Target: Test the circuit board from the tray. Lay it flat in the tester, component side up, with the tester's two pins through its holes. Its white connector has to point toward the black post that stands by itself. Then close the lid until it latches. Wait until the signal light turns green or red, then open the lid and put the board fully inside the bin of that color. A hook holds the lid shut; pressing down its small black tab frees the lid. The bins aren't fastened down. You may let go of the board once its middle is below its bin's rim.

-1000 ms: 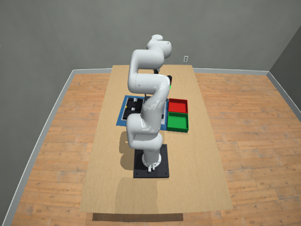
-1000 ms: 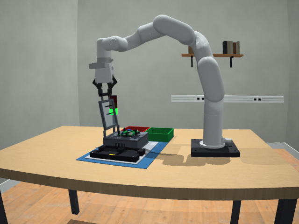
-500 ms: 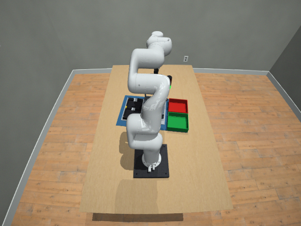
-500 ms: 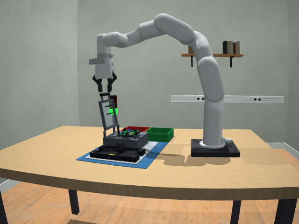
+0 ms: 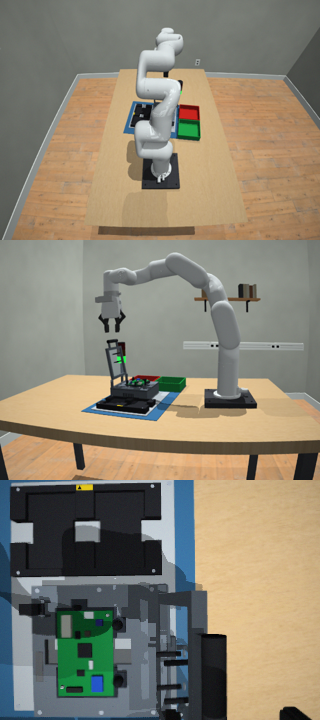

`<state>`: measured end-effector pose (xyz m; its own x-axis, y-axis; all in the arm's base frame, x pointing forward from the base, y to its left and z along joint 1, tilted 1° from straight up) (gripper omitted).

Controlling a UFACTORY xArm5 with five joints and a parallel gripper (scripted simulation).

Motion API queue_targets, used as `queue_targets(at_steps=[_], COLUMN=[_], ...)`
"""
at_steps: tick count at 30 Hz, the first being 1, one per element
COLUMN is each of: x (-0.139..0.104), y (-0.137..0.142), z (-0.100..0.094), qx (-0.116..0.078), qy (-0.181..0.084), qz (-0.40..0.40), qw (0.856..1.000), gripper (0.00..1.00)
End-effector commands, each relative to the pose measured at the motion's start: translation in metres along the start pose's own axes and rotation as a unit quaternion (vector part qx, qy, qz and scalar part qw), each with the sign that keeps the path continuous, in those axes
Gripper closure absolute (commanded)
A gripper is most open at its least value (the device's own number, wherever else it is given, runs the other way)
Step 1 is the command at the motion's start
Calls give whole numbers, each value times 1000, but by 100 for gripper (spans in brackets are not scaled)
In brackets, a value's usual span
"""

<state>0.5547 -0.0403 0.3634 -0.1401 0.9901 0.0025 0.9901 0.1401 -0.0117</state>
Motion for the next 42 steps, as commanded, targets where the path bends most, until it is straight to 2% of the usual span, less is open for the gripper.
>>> queue_targets(at_steps=[1,13,19,26,28,37,42], x=[0,0,3,11,11,27,33], y=[0,0,-10,-43,-43,-102,-122], z=[-3,-3,-3,-3,-3,-3,-2], qx=[-2,-2,-2,-2,-2,-2,-2], qy=[-1,-1,-1,-1,-1,-1,-1], qz=[0,0,0,0,0,0,0], qw=[1000,1000,1000,1000,1000,1000,1000], gripper=[0,0,0,0,0,0,0])
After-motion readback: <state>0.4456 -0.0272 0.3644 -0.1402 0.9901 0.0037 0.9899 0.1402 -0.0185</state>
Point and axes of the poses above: the point where the finger pads meet when closed, its own z axis out along the fingers, its own y axis across the jaws, x = y × z, the point moved 6 cm from there along -z, back along the fingers, and after that the axes turned 15 degrees about -z, right-handed, at the moved point
